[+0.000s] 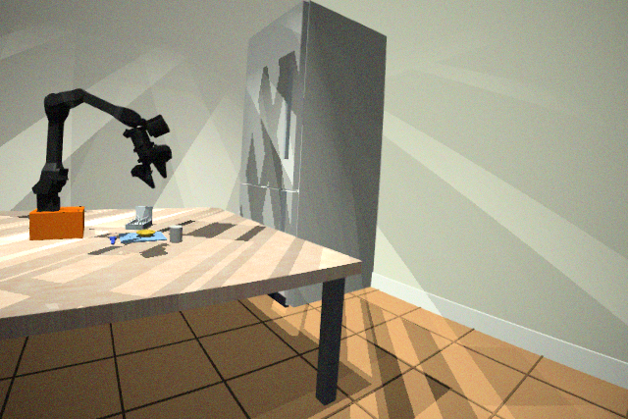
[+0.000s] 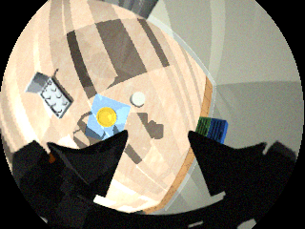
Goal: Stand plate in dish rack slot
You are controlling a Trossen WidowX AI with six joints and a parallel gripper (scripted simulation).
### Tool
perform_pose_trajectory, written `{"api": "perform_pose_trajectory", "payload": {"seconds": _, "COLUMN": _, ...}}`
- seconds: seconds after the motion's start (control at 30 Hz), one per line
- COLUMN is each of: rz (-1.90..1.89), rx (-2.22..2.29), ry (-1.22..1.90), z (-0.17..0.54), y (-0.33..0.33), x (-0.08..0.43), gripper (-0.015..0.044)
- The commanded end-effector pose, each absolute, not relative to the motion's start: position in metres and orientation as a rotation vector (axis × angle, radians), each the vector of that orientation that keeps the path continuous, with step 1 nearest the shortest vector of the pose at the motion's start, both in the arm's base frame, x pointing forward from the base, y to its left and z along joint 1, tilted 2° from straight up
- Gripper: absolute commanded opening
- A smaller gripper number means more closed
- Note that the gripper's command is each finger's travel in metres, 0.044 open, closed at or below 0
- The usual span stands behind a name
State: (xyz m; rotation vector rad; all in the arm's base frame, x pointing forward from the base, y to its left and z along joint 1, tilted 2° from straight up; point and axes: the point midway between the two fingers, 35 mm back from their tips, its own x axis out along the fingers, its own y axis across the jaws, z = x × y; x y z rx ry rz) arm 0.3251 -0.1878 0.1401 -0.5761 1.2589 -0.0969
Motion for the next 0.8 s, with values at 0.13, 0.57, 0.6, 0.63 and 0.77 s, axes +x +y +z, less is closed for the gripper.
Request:
{"api": "perform_pose_trajectory", "payload": {"seconds": 0.13, "rz": -0.033, "rx": -0.337, "ry": 1.368, "z": 0.083, "y": -0.165, "x": 0.324, "gripper": 0.0400}}
{"api": "perform_pose_trajectory", "payload": {"seconds": 0.57, "rz": -0.001, "rx": 0.029, "ry": 1.563, "z": 0.010, "y": -0.123, "x": 0.308, "gripper": 0.0400}}
{"api": "perform_pose_trajectory", "payload": {"seconds": 0.6, "rz": -0.001, "rx": 0.029, "ry": 1.563, "z": 0.010, "y": -0.122, "x": 0.309, "gripper": 0.0400}}
{"api": "perform_pose_trajectory", "payload": {"seconds": 0.63, "rz": -0.001, "rx": 0.029, "ry": 1.563, "z": 0.010, "y": -0.121, "x": 0.310, "gripper": 0.0400}}
{"api": "perform_pose_trajectory", "payload": {"seconds": 0.77, "rz": -0.001, "rx": 0.029, "ry": 1.563, "z": 0.007, "y": -0.121, "x": 0.310, "gripper": 0.0400}}
